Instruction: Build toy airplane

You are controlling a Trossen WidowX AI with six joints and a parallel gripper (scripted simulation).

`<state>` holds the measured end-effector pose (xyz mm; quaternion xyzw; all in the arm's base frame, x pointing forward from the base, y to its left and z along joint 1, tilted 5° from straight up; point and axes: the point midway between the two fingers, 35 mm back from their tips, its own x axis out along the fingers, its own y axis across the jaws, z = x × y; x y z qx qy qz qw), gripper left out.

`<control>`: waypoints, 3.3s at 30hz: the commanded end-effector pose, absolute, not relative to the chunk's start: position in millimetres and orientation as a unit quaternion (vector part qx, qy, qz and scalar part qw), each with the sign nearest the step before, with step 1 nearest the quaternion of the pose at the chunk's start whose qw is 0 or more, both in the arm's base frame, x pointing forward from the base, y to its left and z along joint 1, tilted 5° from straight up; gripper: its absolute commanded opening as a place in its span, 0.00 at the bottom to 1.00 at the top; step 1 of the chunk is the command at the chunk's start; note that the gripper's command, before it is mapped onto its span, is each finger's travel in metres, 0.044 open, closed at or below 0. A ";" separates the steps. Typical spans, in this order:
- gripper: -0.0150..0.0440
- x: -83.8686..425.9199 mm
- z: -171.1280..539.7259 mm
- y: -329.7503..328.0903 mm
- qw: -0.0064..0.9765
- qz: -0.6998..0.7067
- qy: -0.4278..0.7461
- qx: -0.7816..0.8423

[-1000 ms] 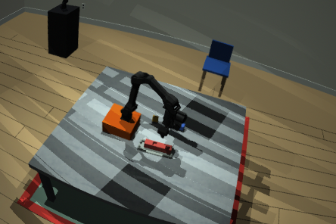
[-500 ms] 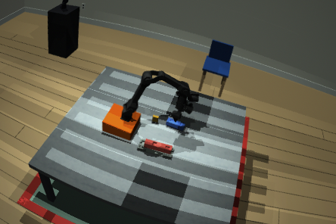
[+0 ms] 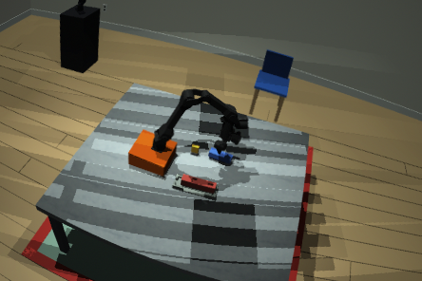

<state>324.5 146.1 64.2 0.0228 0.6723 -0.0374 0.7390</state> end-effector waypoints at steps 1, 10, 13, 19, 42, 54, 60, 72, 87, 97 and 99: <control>1.00 326.6 54.0 145.9 0.742 -0.039 0.669 0.024; 1.00 328.4 39.2 145.7 0.742 -0.039 0.669 0.024; 1.00 329.0 34.3 145.6 0.742 -0.039 0.669 0.024; 1.00 330.1 24.6 145.4 0.742 -0.039 0.669 0.024; 0.60 331.4 4.5 144.5 0.742 -0.039 0.669 0.024; 0.33 331.4 8.4 144.9 0.741 -0.039 0.670 0.026; 0.25 330.8 24.7 146.5 0.739 -0.039 0.672 0.031; 0.25 330.4 62.0 149.0 0.739 -0.039 0.671 0.030; 0.25 324.5 107.2 149.1 0.741 -0.039 0.670 0.027; 0.25 318.9 131.2 147.9 0.742 -0.039 0.669 0.025; 0.25 319.3 130.9 145.7 0.742 -0.042 0.669 0.028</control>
